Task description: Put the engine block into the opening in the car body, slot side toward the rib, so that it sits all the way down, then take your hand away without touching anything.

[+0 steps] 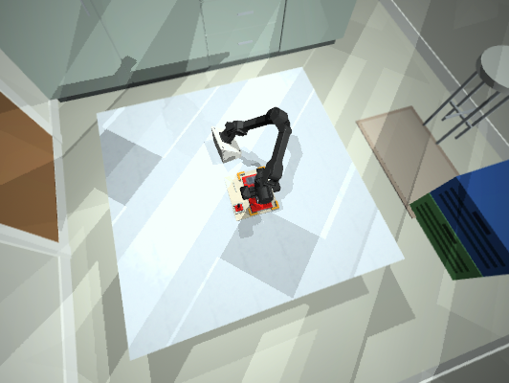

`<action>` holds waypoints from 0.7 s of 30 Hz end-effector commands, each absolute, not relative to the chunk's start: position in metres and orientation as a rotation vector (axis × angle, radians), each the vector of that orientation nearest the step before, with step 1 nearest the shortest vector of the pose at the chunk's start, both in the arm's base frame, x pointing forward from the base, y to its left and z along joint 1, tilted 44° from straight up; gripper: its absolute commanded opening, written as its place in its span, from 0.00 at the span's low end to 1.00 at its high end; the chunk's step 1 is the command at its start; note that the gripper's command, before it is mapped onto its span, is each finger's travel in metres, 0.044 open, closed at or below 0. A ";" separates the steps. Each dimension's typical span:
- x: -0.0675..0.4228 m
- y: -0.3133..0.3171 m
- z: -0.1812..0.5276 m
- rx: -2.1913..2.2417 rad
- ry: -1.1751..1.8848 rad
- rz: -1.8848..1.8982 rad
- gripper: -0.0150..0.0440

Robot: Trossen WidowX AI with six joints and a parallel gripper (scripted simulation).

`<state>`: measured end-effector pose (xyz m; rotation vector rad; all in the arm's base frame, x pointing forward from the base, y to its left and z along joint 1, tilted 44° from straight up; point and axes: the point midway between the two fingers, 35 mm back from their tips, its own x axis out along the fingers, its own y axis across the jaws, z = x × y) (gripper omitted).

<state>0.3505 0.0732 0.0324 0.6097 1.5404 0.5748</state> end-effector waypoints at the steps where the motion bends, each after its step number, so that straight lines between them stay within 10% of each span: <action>1: 0.349 0.074 0.030 0.618 1.548 0.574 0.52; 21: 0.349 0.077 0.028 0.618 1.548 0.574 0.52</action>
